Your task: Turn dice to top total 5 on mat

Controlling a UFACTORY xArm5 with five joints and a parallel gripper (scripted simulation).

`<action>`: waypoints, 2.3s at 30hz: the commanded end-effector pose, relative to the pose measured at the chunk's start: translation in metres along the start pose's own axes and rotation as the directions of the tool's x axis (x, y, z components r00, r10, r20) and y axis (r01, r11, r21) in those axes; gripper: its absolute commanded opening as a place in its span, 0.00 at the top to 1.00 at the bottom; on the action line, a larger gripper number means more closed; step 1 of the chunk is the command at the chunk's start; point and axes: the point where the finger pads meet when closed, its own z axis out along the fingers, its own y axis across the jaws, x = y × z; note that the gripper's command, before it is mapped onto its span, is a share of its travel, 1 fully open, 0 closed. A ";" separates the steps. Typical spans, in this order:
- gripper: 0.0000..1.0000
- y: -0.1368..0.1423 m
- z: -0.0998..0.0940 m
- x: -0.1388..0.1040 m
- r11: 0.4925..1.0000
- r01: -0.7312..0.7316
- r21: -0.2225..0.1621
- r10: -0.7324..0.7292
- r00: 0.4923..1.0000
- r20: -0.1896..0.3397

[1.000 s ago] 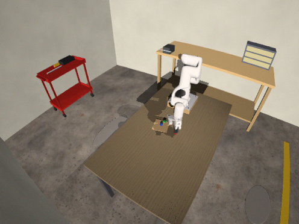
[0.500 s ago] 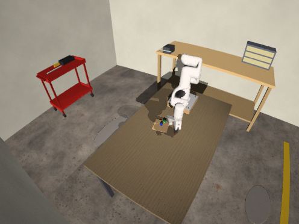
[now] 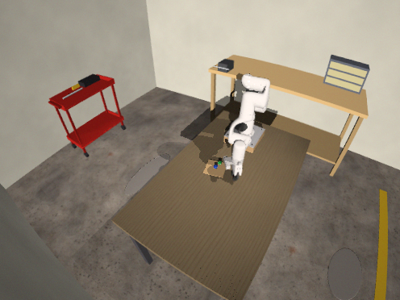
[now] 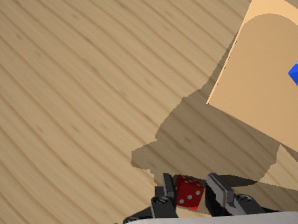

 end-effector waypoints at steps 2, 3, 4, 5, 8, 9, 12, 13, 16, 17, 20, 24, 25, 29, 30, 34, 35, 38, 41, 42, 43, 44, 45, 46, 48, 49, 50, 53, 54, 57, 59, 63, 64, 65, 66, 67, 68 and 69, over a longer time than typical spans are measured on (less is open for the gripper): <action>0.64 -0.001 0.001 0.001 1.000 0.000 0.004 0.000 1.000 -0.002; 0.64 -0.001 0.001 0.001 1.000 0.000 0.004 0.000 1.000 -0.002; 0.64 -0.001 0.001 0.001 1.000 0.000 0.004 0.000 1.000 -0.002; 0.64 -0.001 0.001 0.001 1.000 0.000 0.004 0.000 1.000 -0.002; 0.64 -0.001 0.001 0.001 1.000 0.000 0.004 0.000 1.000 -0.002; 0.64 -0.001 0.001 0.001 1.000 0.000 0.004 0.000 1.000 -0.002; 0.64 -0.001 0.001 0.001 1.000 0.000 0.004 0.000 1.000 -0.002; 0.64 -0.001 0.001 0.001 1.000 0.000 0.004 0.000 1.000 -0.002; 0.64 -0.001 0.001 0.001 1.000 0.000 0.004 0.000 1.000 -0.002; 0.64 -0.001 0.001 0.001 1.000 0.000 0.004 0.000 1.000 -0.002; 0.64 -0.001 0.001 0.001 1.000 0.000 0.004 0.000 1.000 -0.002; 0.64 -0.001 0.001 0.001 1.000 0.000 0.004 0.000 1.000 -0.002; 0.64 -0.001 0.001 0.001 1.000 0.000 0.004 0.000 1.000 -0.002; 0.64 -0.001 0.001 0.001 1.000 0.000 0.004 0.000 1.000 -0.002; 0.64 -0.001 0.001 0.001 1.000 0.000 0.004 0.000 1.000 -0.002; 0.64 -0.001 0.001 0.001 1.000 0.000 0.004 0.000 1.000 -0.002; 0.64 -0.001 0.001 0.001 1.000 0.000 0.004 0.000 1.000 -0.002; 0.64 -0.001 0.001 0.001 1.000 0.000 0.004 0.000 1.000 -0.002; 0.85 -0.001 0.001 0.001 1.000 0.000 0.004 0.000 1.000 -0.002; 0.85 -0.001 0.001 0.001 1.000 0.000 0.004 0.000 1.000 -0.002; 0.85 -0.001 0.001 0.001 1.000 0.000 0.004 0.000 1.000 -0.002; 0.85 -0.001 0.001 0.001 1.000 0.000 0.004 0.000 1.000 -0.002; 0.85 -0.001 0.001 0.001 1.000 0.000 0.004 0.000 1.000 -0.002; 0.85 -0.001 0.001 0.001 1.000 0.000 0.004 0.000 1.000 -0.002; 0.85 -0.001 0.001 0.001 1.000 0.000 0.004 0.000 1.000 -0.002; 0.85 -0.001 0.001 0.001 1.000 0.000 0.004 0.000 1.000 -0.002; 0.85 -0.001 0.001 0.001 1.000 0.000 0.004 0.000 1.000 -0.002; 0.85 -0.001 0.001 0.001 1.000 0.000 0.004 0.000 1.000 -0.002; 0.85 -0.001 0.001 0.001 1.000 0.000 0.004 0.000 1.000 -0.002; 0.85 -0.001 0.001 0.001 1.000 0.000 0.004 0.000 1.000 -0.002; 0.85 -0.001 0.001 0.001 1.000 0.000 0.004 0.000 1.000 -0.002; 0.85 -0.001 0.001 0.001 1.000 0.000 0.004 0.000 1.000 -0.002; 0.85 -0.001 0.001 0.001 1.000 0.000 0.004 0.000 1.000 -0.002; 0.85 -0.001 0.001 0.001 1.000 0.000 0.004 0.000 1.000 -0.002; 0.85 -0.001 0.001 0.001 1.000 0.000 0.004 0.000 1.000 -0.002; 0.85 -0.001 0.001 0.001 1.000 0.000 0.004 0.000 1.000 -0.002; 0.85 -0.001 0.001 0.001 1.000 0.000 0.004 0.000 1.000 -0.002; 0.85 -0.001 0.001 0.001 1.000 0.000 0.004 0.000 1.000 -0.002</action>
